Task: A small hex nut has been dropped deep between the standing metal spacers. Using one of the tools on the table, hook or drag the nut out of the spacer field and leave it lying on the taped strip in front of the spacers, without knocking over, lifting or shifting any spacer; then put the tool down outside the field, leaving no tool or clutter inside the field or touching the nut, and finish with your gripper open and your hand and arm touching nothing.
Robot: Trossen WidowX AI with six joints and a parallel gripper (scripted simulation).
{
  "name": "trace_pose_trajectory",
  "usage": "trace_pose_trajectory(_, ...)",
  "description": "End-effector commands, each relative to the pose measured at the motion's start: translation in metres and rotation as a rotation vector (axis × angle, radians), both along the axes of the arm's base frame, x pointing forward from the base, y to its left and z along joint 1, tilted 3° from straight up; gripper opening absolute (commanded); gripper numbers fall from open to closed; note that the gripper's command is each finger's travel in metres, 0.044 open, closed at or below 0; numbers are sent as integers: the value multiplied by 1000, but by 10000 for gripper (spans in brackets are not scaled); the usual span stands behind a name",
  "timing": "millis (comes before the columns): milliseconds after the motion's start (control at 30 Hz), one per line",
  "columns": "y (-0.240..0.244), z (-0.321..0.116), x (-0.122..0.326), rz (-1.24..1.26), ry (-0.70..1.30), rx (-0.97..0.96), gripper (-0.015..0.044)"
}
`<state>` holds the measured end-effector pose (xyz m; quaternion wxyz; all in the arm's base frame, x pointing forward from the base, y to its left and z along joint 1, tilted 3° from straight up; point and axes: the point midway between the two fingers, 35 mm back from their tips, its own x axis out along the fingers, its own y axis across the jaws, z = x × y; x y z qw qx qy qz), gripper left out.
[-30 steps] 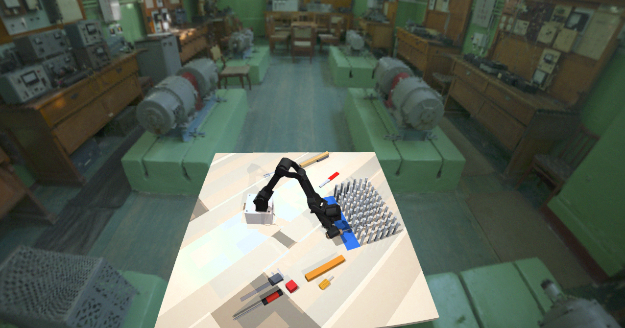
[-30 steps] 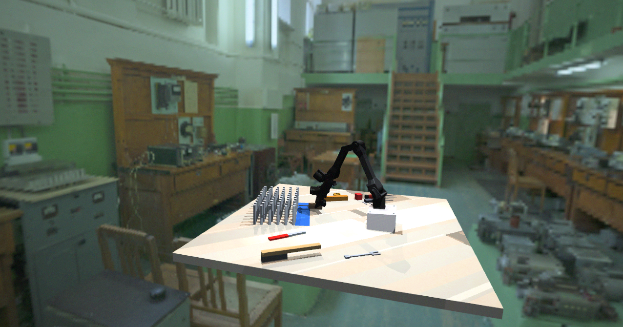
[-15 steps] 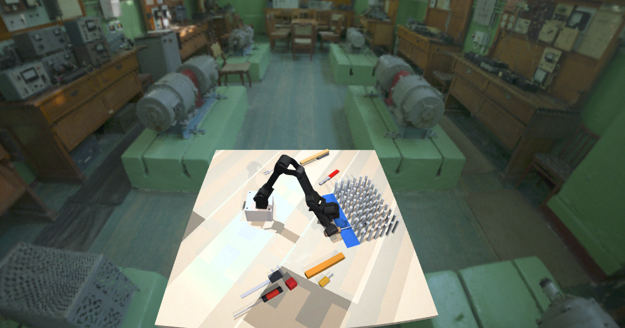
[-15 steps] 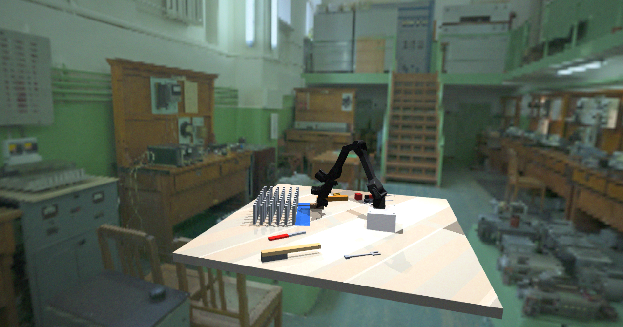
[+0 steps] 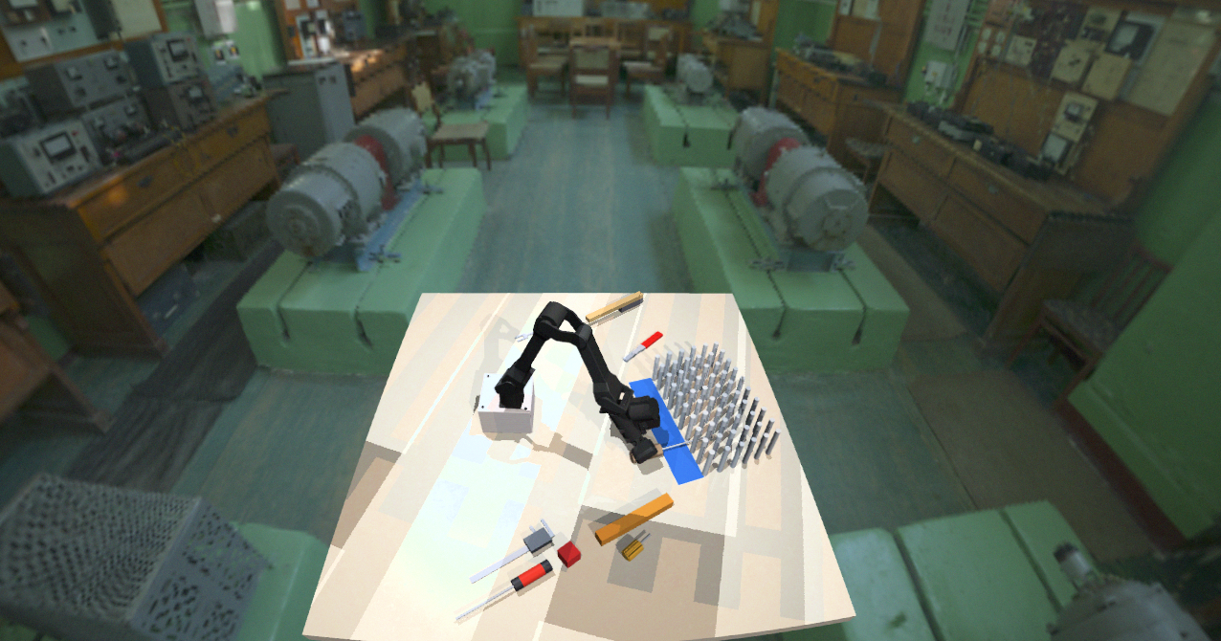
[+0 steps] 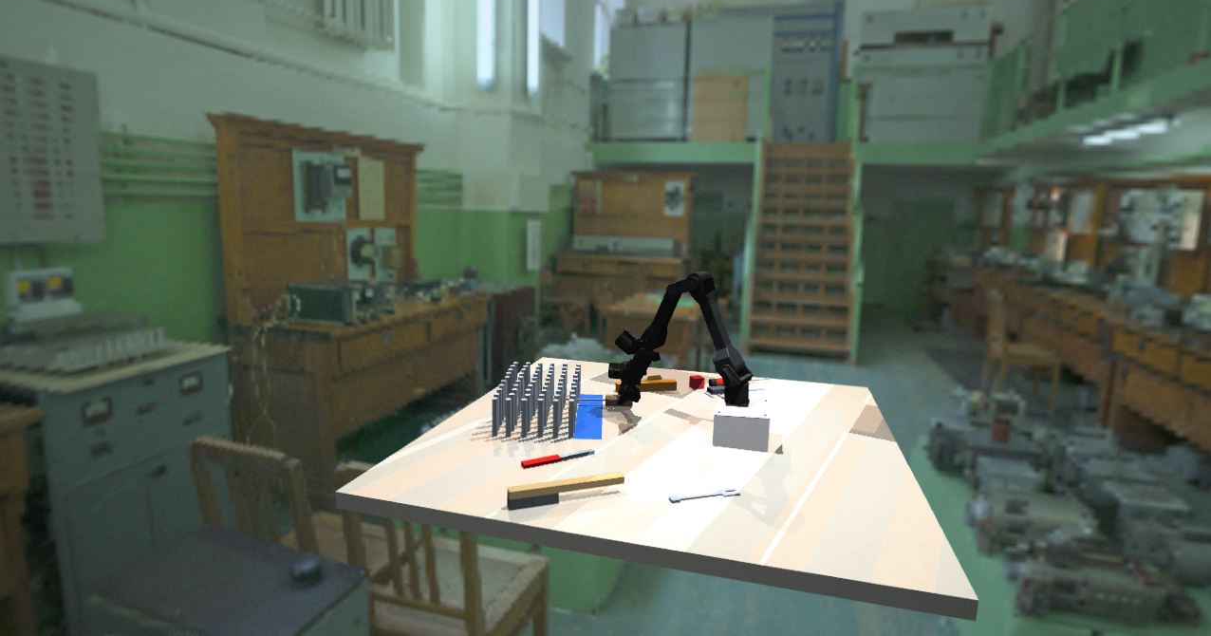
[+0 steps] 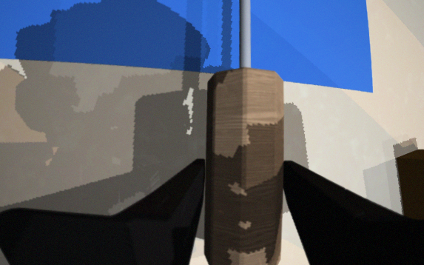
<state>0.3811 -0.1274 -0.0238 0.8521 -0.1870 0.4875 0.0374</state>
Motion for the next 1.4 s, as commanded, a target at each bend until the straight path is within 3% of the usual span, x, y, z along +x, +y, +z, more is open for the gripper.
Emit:
trace_pose_trajectory(0, 0, 0, -3, 6, -2, 1, 0)
trace_pose_trajectory(1367, -8, -3, -31, 6, 0, 0, 0)
